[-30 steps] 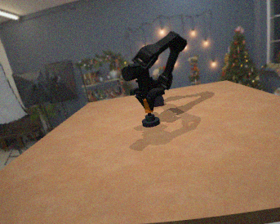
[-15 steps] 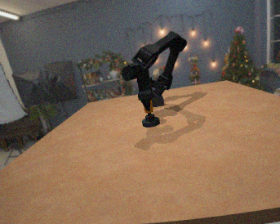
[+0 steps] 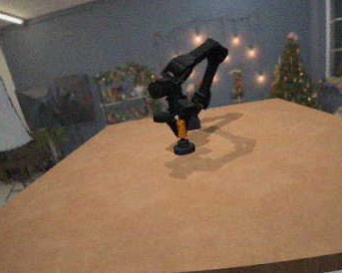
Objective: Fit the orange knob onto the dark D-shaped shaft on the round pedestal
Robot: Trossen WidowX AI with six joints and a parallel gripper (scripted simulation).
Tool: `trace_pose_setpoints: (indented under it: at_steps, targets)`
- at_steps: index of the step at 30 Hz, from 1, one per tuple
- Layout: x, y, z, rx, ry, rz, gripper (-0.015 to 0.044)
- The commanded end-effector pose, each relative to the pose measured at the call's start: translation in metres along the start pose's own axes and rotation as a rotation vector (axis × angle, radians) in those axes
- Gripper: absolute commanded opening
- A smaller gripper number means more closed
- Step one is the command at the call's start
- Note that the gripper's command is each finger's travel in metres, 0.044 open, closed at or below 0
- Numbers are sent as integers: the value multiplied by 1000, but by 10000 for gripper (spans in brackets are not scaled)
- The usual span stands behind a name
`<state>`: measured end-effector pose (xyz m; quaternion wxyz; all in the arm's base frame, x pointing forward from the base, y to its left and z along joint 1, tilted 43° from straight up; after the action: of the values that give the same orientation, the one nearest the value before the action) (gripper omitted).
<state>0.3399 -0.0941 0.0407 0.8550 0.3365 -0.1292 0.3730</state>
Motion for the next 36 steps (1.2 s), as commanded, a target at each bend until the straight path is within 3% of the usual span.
trace_pose_setpoints:
  at_steps: [1,9,36]
  targets:
    - [-1,2,2,-3,1,-390,0]
    - [1,5,6,-4,0,-900,0]
    - [3,-1,1,-4,0,-911,0]
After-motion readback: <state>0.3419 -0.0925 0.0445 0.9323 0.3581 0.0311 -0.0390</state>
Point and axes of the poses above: the point midway between the two fingers, 35 mm back from their tips, its own z axis back along the fingers, its own y axis across the jaws, x = y × z, the point moved 7 cm from there along z, back along the fingers, and after that the axes turned 5 degrees about z, right-handed, at the moved point
